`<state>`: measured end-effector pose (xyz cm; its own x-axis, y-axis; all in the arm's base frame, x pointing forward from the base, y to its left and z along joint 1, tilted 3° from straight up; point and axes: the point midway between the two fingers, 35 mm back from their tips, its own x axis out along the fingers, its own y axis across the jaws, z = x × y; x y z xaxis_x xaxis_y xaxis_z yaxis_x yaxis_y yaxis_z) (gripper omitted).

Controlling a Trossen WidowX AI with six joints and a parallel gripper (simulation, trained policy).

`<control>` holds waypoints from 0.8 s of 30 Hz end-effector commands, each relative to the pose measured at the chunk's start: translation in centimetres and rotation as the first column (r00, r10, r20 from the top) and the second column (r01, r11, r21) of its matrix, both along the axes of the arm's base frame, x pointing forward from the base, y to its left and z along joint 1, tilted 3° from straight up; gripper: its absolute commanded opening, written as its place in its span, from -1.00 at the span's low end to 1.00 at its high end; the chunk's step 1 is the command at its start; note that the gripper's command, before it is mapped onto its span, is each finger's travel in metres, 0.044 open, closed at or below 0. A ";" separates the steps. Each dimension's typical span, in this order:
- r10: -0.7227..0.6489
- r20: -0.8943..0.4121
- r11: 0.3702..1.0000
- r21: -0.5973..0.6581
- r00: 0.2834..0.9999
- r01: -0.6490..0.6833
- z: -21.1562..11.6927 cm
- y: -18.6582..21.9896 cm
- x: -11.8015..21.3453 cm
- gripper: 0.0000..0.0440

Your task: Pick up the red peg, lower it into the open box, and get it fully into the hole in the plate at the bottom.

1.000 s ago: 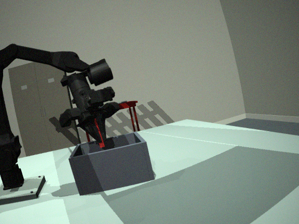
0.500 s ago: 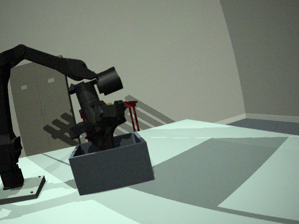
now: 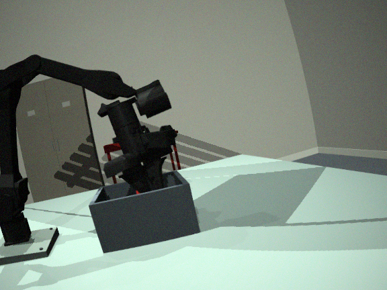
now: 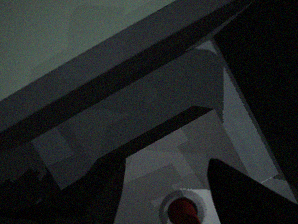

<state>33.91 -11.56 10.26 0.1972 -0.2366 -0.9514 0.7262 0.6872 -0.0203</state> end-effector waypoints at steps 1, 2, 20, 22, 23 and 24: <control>0.017 -0.019 1.000 0.021 1.000 -0.017 0.4 0.1 0.7 0.23; 0.020 -0.020 0.999 0.025 1.000 -0.020 0.7 0.1 0.9 0.31; 0.092 0.014 0.985 0.146 0.996 -0.093 4.9 2.7 5.5 1.00; 0.098 0.024 0.983 0.154 0.995 -0.101 5.5 3.0 6.0 1.00; 0.103 0.030 0.982 0.158 0.994 -0.106 5.8 3.2 6.3 1.00; 0.107 0.038 0.981 0.161 0.994 -0.112 6.1 3.4 6.6 1.00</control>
<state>36.93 -10.39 13.51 0.0955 -0.1051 -0.9899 0.6880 0.7256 -0.0106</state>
